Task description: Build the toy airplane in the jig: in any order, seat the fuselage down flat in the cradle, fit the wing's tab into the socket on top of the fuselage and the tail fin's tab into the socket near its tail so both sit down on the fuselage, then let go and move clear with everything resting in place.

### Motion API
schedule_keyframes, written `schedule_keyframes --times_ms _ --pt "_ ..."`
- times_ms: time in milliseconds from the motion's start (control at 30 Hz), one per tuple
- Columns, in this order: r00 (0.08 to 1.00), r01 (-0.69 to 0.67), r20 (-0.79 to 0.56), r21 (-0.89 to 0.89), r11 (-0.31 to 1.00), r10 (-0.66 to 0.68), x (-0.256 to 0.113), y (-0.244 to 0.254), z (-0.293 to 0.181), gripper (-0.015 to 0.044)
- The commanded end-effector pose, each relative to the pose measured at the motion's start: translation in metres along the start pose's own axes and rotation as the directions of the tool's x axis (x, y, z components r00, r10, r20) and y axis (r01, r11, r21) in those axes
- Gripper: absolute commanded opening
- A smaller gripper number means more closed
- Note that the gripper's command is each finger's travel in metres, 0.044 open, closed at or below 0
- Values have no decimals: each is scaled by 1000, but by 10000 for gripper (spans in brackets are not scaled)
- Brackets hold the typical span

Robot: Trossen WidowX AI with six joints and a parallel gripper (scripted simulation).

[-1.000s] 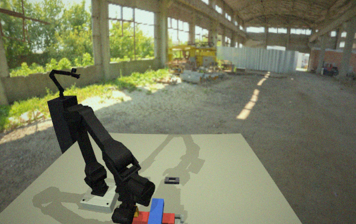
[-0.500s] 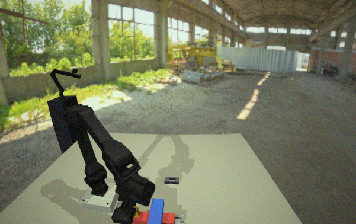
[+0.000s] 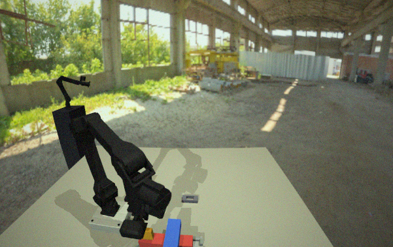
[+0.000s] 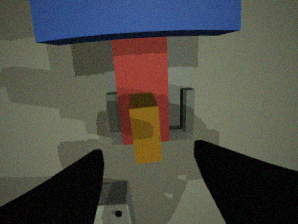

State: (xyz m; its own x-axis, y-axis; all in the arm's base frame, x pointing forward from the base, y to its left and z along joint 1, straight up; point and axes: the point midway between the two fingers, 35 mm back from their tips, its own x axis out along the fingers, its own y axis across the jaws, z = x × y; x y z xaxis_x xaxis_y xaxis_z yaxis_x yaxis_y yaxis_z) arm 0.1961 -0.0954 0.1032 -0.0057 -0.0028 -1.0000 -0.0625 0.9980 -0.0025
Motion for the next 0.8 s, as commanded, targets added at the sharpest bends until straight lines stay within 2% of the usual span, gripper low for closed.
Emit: schedule_keyframes --times_ms 0,767 --pt "1000 14 26 -4 1000 -14 -44 0 -1 260" --pt "1000 14 26 -5 1000 -14 -46 0 -1 260"
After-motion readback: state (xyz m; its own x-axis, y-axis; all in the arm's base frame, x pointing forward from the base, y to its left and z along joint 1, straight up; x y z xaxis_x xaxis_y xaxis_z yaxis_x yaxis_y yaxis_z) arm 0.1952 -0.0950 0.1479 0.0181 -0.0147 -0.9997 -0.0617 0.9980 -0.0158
